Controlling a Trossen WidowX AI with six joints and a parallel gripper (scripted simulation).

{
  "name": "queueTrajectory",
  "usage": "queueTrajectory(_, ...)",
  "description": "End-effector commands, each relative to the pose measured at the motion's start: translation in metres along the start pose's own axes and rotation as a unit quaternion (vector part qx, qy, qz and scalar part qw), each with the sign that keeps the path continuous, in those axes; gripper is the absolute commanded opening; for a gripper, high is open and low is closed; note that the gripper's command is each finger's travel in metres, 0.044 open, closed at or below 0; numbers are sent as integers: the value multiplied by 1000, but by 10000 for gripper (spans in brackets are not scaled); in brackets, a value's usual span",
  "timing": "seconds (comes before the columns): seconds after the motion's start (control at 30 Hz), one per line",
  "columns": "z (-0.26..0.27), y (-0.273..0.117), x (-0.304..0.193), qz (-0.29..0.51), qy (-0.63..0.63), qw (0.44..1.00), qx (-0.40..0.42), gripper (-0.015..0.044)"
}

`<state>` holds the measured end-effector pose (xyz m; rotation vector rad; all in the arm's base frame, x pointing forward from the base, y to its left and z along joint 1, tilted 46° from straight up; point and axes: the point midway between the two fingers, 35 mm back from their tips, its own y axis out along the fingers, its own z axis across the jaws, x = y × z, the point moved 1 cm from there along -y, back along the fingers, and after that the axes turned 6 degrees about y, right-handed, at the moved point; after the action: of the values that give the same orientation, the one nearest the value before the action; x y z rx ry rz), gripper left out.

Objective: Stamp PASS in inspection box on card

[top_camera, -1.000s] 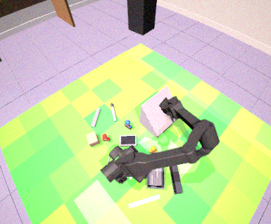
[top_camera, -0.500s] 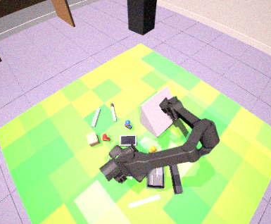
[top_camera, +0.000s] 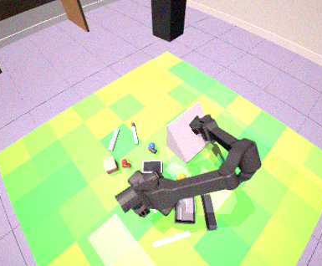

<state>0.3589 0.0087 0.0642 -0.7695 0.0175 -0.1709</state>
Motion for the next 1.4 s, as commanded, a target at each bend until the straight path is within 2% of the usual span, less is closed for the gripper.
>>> queueTrajectory(0.0,0,-10,2,-4,-3,1000,-1,0)
queueTrajectory(0.57,0,-32,1,-4,-3,1000,-1,0)
queueTrajectory(1.13,-84,-33,27,-5,-6,1000,-3,0)
queueTrajectory(1.37,-88,-32,27,-5,-7,1000,-3,0)
